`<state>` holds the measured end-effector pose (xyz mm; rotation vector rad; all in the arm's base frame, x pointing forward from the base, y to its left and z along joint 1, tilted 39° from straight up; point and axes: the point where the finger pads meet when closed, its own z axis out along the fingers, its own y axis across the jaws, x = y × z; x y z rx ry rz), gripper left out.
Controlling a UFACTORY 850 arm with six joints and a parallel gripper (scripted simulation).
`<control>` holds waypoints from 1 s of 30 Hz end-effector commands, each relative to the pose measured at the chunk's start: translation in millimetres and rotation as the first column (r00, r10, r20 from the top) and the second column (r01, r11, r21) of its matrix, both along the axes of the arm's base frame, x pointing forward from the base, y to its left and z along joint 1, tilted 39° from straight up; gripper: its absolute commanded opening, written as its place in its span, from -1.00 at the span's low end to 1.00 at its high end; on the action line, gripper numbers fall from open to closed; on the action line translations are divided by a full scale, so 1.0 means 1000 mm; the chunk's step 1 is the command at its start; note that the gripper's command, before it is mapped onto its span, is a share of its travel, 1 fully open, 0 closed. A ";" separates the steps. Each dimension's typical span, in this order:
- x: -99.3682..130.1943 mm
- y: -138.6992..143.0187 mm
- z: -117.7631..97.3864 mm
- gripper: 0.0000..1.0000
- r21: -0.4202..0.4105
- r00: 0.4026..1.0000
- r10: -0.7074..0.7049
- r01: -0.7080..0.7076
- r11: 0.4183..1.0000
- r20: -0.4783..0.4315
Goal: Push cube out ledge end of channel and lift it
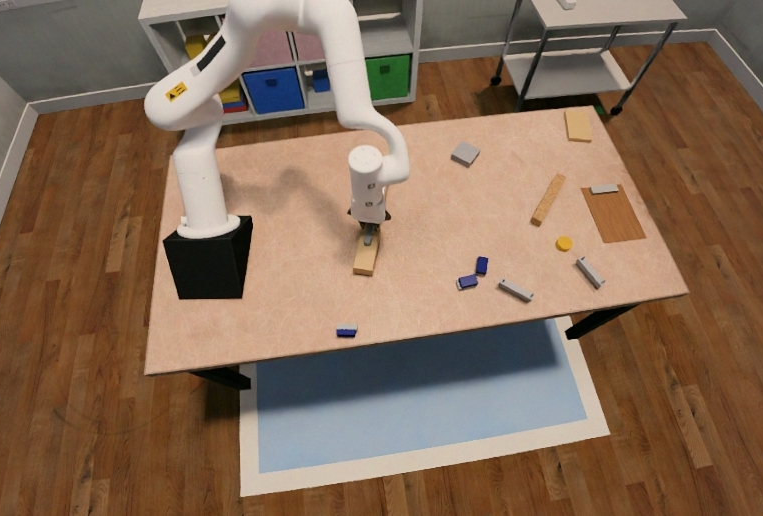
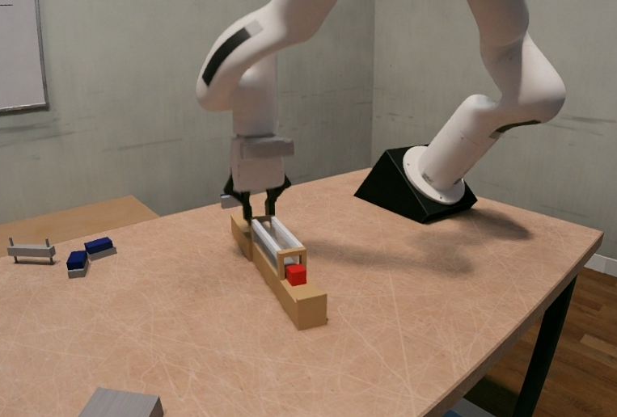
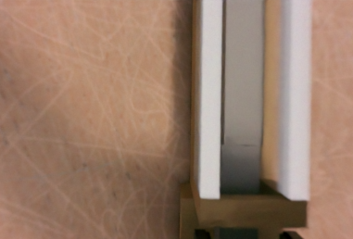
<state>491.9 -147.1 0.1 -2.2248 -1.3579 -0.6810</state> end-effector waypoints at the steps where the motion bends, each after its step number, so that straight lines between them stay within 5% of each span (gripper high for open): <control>1: -0.006 -0.024 0.031 -0.22 0.000 1.000 0.000 0.000 1.000 0.001; 14: -0.007 -0.026 0.034 -0.22 0.000 1.000 0.000 0.000 1.000 0.001; 15: -0.007 -0.027 0.033 -1.00 -0.001 1.000 0.000 0.000 1.000 0.001; 22: -0.038 -0.079 -0.014 -1.00 -0.001 1.000 0.000 0.000 1.000 0.001; 30: -0.035 -0.070 -0.028 -1.00 0.000 1.000 0.000 0.000 1.000 0.001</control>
